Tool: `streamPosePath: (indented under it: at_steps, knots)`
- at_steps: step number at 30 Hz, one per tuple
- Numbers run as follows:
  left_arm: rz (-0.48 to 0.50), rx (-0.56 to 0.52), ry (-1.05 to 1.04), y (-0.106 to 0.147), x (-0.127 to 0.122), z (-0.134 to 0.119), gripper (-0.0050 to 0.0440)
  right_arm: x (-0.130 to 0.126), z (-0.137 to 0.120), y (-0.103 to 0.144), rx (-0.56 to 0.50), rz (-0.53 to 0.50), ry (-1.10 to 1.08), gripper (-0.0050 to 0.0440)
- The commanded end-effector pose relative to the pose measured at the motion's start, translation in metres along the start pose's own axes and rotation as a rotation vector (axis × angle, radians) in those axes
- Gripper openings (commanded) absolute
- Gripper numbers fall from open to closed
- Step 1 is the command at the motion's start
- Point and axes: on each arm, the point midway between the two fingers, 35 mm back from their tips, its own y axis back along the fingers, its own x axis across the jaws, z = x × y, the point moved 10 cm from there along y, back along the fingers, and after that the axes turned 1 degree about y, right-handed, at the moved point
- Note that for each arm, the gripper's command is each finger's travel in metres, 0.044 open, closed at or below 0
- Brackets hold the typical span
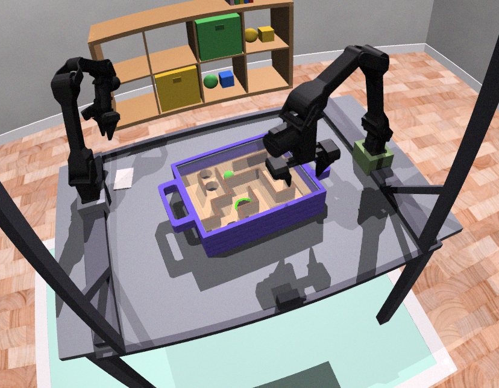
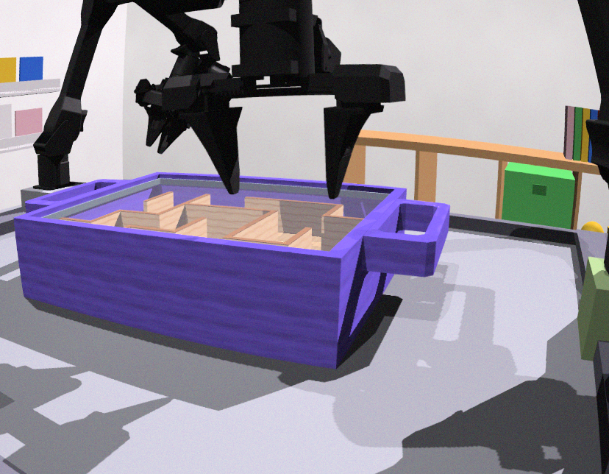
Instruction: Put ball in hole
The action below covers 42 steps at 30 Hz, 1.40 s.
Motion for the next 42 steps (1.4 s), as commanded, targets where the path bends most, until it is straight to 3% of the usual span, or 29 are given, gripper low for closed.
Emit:
streamPosePath:
  at_steps: [1,18,19,37,38,42]
  knots:
    - [-0.019,0.017,0.001,0.0058,0.0014,0.0014,0.04,-0.0003,0.0002,0.0068,0.006,0.023,0.0,0.04]
    - [-0.019,0.017,0.001,0.0058,0.0014,0.0014,0.04,-0.0003,0.0002,0.0068,0.006,0.023,0.0,0.04]
    - [-0.019,0.017,0.001,0.0058,0.0014,0.0014,0.0161,-0.0003,0.0002,0.0068,0.006,0.023,0.0,0.04]
    - [-0.019,0.017,0.001,0.0058,0.0014,0.0014,0.0161,-0.0003,0.0002,0.0068,0.006,0.023,0.0,0.04]
    - [-0.019,0.017,0.001,0.0058,0.0014,0.0014,0.0161,-0.0003,0.0002,0.0068,0.006,0.023,0.0,0.0161]
    - [-0.019,0.017,0.001,0.0058,0.0014,0.0014,0.0161,-0.0003,0.0002,0.0068,0.006,0.023,0.0,0.0161]
